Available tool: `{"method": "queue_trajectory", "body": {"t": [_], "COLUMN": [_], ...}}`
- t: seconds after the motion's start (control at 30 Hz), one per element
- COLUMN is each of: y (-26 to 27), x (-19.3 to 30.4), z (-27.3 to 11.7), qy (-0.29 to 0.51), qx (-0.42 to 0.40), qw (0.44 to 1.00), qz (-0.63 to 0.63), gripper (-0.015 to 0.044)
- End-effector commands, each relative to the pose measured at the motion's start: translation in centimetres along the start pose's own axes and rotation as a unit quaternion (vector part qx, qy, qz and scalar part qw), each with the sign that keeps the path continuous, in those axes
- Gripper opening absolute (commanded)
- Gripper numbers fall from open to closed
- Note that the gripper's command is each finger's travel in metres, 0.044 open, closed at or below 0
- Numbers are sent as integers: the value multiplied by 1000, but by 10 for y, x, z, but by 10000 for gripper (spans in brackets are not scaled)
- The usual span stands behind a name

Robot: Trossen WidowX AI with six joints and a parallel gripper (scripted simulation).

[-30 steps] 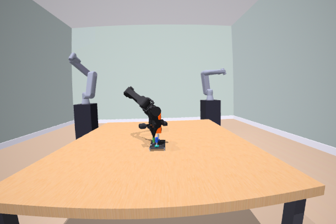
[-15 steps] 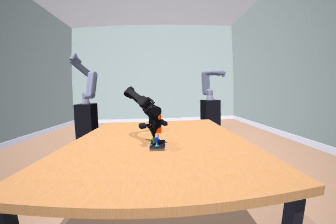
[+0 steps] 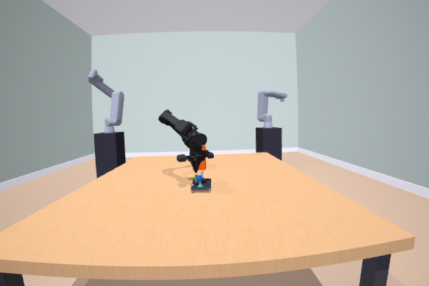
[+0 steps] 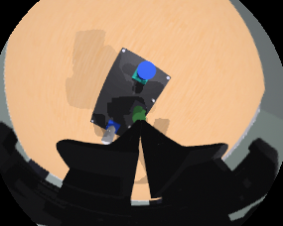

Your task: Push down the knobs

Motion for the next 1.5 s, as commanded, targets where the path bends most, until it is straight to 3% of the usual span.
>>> {"method": "queue_trajectory", "body": {"t": [0.0, 0.27, 0.5, 0.67, 1.47], "y": [0, 5, 58, 78, 78], "x": [0, 6, 77, 118, 118], "z": [1, -2, -22, -23, -23], "qy": [1, 0, -2, 1, 1], "qx": [0, -1, -7, -5, -5], "qw": [1000, 1000, 1000, 1000, 1000], "qz": [0, 0, -2, -1, -1], "gripper": [53, 263, 440, 440, 440]}}
Point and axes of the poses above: the point midway between the two fingers, 35 mm back from their tips, its own z axis out along the fingers, its own y axis across the jaws, x = y × z, the point moved 1 cm from there along -z, back along the fingers, and after that the axes turned 2 degrees about -z, right-handed, at the moved point
